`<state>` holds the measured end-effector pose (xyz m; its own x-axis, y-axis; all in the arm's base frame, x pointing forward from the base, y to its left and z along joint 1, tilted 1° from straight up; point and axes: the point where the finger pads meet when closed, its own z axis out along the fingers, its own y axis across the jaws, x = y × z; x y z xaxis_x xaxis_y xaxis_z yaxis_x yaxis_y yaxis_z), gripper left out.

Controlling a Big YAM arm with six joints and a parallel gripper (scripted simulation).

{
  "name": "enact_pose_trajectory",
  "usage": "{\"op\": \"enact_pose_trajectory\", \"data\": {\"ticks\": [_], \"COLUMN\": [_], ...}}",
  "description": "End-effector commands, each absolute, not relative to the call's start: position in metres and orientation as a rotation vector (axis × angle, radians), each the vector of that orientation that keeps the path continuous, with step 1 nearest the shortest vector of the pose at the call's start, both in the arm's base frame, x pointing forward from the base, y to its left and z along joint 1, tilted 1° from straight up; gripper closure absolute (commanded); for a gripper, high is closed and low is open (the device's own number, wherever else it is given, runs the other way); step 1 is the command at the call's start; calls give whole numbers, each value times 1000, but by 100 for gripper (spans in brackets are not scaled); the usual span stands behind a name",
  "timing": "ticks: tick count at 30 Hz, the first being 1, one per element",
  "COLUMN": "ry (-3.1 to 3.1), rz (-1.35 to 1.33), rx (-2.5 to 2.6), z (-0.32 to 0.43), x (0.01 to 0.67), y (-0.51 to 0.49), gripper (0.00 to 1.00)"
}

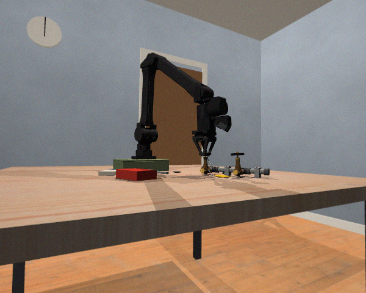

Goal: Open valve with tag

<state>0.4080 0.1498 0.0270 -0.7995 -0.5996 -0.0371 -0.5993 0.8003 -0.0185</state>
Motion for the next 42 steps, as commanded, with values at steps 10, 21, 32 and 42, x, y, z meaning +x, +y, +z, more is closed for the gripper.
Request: {"op": "enact_pose_trajectory", "data": {"ticks": [10, 21, 32, 42], "ry": [2386, 2190, 2179, 2181], "rz": [-37, -47, -50, -50], "rx": [-1940, -2162, -2174, -2172], "z": [41, 41, 41, 41], "x": [419, 419, 419, 419], "y": [152, 152, 152, 152], "gripper": [100, 100, 0, 0]}}
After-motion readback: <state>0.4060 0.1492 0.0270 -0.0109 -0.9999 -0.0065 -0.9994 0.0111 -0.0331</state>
